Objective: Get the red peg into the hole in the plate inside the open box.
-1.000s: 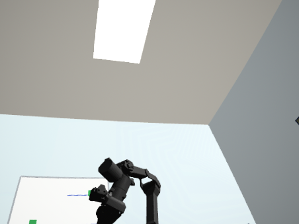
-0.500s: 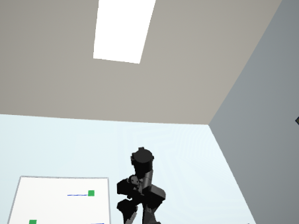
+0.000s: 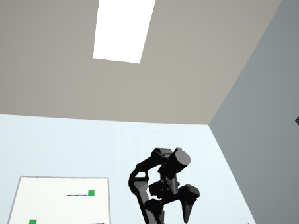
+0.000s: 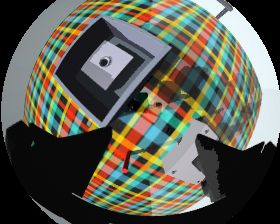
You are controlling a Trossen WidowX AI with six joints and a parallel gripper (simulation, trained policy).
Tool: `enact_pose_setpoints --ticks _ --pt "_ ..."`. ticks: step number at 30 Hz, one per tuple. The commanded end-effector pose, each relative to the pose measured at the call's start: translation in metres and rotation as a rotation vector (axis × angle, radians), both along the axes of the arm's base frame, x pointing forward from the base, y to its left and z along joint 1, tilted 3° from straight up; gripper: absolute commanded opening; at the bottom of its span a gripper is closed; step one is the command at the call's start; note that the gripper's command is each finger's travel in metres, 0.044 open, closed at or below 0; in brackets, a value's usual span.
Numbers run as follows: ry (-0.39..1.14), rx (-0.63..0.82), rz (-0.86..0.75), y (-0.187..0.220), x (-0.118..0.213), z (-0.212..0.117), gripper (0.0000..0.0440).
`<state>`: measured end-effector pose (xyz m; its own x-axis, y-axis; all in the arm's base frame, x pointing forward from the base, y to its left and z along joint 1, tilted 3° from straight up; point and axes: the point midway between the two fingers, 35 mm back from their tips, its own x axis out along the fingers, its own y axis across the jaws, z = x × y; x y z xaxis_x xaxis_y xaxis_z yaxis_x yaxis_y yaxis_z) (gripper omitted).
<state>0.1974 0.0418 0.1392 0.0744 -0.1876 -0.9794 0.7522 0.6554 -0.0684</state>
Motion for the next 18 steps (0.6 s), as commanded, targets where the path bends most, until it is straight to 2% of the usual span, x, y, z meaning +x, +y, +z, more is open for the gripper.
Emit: enact_pose_setpoints --ticks 1,18 --pt "0.04 0.018 0.009 0.018 -0.007 -0.005 0.044" --pt "0.175 0.044 0.078 0.089 -0.047 -0.042 0.044"
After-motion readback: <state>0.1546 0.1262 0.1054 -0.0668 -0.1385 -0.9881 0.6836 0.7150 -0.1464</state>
